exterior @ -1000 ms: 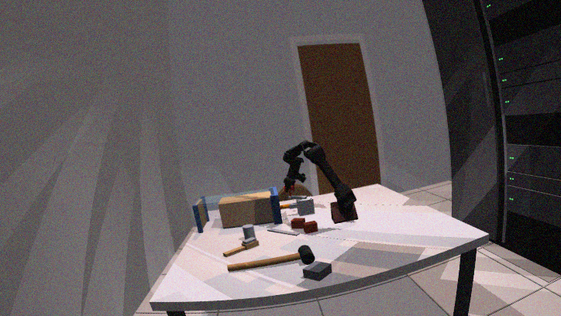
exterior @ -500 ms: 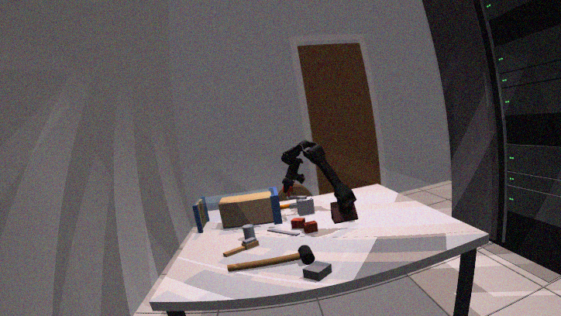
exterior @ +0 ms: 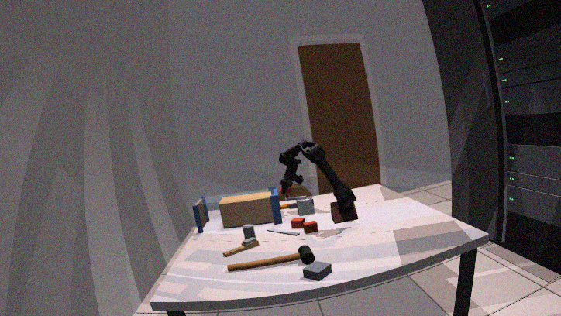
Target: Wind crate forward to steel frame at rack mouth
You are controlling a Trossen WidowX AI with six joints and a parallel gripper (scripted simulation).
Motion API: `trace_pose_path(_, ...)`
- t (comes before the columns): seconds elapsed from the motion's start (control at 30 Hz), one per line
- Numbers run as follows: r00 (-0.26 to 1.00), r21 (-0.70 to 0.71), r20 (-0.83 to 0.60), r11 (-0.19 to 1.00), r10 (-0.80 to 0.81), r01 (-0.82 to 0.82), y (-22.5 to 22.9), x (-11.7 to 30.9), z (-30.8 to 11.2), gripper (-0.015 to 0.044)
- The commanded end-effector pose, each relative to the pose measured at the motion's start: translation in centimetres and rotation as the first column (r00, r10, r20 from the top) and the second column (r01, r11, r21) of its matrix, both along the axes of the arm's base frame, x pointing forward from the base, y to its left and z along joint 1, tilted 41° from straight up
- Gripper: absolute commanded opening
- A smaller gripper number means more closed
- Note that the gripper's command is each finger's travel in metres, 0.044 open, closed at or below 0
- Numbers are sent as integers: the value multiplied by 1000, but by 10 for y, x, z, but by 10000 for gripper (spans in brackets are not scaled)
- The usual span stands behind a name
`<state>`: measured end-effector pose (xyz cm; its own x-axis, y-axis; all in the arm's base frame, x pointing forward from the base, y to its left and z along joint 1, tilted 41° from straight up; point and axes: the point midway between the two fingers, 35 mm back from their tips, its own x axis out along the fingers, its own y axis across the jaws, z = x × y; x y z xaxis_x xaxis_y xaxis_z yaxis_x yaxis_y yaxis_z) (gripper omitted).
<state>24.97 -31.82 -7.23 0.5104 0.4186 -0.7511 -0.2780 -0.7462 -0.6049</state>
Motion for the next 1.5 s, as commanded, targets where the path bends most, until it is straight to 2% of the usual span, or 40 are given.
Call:
trace_pose_path(0.0,1000,36,-1,999,0,0,14,2,7,0)
trace_pose_path(1.47,1000,42,-2,999,0,0,64,-11,44,0)
